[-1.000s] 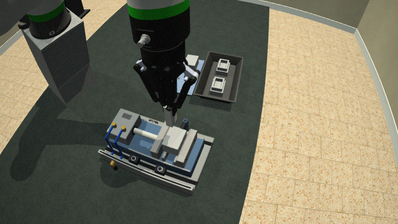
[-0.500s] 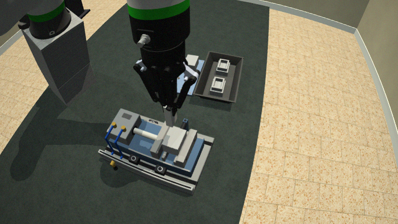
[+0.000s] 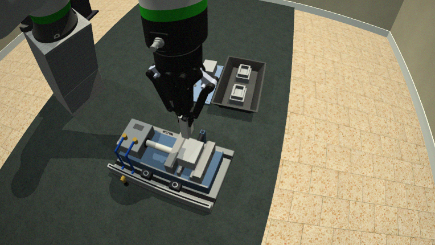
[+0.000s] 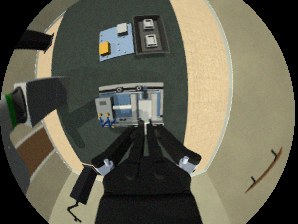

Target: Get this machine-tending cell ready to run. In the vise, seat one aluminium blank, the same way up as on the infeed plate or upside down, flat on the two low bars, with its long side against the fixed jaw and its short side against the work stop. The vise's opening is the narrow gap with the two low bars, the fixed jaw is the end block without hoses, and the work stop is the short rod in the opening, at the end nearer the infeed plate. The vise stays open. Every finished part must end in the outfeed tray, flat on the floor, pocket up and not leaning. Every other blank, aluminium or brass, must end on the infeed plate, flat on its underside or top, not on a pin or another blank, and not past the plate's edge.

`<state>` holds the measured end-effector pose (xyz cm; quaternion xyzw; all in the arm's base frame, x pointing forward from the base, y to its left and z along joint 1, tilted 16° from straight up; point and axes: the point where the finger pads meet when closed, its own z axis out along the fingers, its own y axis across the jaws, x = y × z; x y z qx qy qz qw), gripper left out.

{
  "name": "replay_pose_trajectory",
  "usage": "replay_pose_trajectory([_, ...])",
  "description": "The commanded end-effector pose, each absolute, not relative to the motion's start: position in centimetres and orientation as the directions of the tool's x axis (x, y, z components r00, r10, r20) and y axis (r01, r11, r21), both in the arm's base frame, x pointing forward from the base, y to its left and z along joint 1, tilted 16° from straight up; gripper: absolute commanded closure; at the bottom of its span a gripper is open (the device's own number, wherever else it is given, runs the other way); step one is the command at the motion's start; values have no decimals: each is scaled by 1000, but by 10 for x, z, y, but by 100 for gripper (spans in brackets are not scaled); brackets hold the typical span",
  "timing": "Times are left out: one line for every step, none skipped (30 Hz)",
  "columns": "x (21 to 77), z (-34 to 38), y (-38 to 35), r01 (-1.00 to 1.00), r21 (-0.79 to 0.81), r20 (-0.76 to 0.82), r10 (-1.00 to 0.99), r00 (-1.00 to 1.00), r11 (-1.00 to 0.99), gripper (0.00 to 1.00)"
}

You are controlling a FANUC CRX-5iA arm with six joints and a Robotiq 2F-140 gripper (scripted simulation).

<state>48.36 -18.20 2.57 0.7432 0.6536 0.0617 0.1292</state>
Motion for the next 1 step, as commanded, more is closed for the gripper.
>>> replay_pose_trajectory([484,26,-182,955,273,-77,987,138,-112,100])
